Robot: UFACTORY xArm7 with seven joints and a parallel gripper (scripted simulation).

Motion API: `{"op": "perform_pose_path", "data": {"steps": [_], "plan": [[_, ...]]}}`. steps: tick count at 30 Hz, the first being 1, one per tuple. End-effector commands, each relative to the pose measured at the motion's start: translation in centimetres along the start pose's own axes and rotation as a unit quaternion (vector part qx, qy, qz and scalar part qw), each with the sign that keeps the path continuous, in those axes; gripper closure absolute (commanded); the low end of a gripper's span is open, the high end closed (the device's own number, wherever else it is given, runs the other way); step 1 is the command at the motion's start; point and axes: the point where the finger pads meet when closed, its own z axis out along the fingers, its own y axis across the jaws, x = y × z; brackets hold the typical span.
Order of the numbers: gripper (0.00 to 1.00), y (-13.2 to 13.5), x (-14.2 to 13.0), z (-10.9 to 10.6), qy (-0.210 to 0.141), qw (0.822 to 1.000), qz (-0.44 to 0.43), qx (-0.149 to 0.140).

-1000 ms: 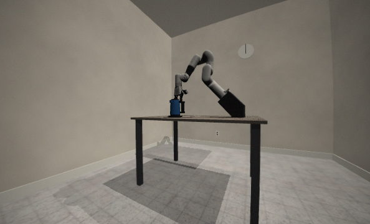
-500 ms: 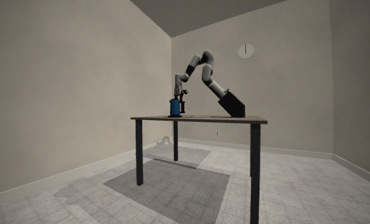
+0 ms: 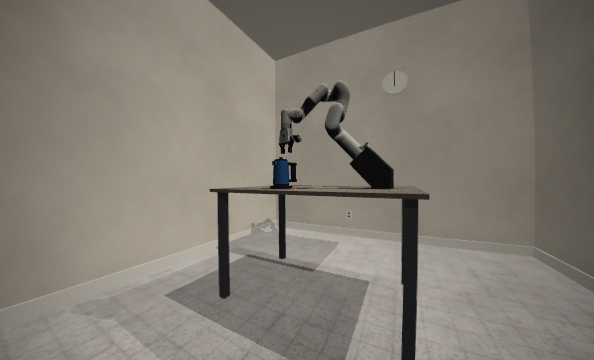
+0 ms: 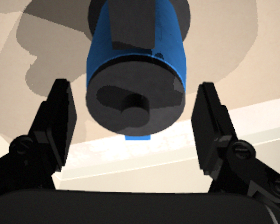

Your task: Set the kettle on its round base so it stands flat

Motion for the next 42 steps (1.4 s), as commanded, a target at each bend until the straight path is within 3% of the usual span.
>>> {"op": "perform_pose_path", "data": {"steps": [1, 6, 11, 42], "plan": [[0.19, 0.1, 0.2, -3.7, 0.003, 1.000, 0.000, -0.001], [0.19, 0.1, 0.2, -7.4, 0.003, 1.000, 0.000, -0.001], [0.19, 0.1, 0.2, -9.2, 0.003, 1.000, 0.000, -0.001], [0.19, 0.1, 0.2, -9.4, 0.003, 1.000, 0.000, -0.001]]}}
